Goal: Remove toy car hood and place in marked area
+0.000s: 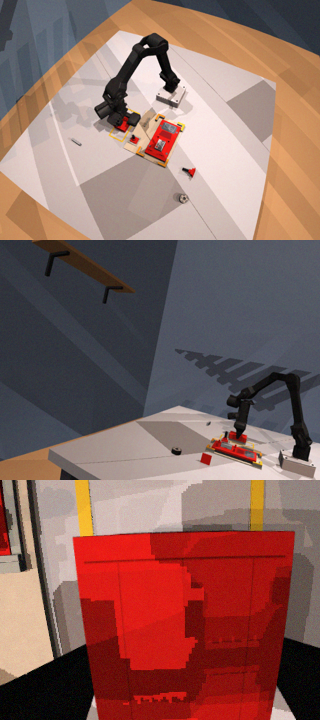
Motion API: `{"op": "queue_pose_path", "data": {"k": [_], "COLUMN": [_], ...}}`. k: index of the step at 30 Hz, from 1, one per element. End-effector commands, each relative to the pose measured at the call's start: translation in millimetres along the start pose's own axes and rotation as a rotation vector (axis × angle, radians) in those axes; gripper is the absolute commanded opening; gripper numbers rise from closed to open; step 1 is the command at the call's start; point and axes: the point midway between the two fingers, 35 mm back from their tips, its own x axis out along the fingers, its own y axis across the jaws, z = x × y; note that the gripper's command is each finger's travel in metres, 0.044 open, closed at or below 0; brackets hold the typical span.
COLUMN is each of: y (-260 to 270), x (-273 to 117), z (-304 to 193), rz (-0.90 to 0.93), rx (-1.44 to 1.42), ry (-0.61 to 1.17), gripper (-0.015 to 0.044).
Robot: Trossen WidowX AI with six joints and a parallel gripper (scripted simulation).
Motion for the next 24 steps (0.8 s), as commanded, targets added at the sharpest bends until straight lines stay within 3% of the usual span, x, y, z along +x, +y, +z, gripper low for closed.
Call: {"op": "queue_pose_path", "data": {"k": [1, 24], "y": [1, 1], "x": [2, 14], "z": [0, 0], "rz": [0.005, 0.005], "rx": [-0.004, -0.004], "ry": [-0.002, -0.002], "gripper": [0.0000, 0.0000]}}
